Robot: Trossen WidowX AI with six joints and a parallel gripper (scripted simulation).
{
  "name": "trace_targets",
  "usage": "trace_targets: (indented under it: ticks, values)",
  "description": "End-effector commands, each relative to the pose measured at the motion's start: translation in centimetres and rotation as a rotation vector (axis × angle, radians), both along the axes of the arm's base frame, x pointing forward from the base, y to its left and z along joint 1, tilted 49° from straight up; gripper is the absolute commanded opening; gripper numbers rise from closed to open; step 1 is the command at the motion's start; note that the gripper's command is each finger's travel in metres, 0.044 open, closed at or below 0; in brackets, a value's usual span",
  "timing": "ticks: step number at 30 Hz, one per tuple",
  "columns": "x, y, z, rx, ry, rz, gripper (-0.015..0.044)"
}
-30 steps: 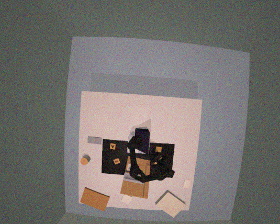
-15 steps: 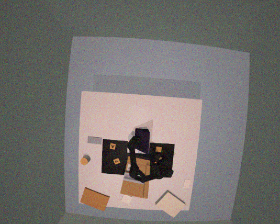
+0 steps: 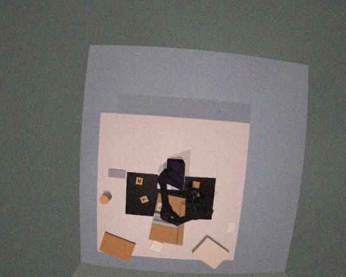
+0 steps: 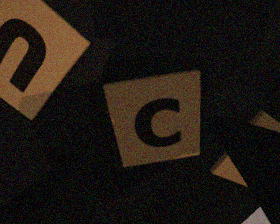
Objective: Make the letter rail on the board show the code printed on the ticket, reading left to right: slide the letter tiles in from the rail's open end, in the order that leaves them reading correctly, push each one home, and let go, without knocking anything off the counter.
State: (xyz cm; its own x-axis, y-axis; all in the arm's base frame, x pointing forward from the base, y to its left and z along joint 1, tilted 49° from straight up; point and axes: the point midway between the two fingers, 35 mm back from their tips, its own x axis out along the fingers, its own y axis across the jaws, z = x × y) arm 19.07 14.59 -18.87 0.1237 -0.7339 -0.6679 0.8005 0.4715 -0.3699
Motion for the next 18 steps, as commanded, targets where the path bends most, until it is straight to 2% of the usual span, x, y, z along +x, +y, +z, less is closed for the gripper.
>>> trace_targets:
  ticks: [1, 14, 18]
  values:
    - [0.07, -0.58, -0.44, -0.005, 0.001, 0.005, 0.0340]
    - [0.14, -1.02, -0.82, -0.005, 0.001, 0.005, 0.0340]
    - [0.14, -1.02, -0.82, -0.005, 0.001, 0.005, 0.0313]
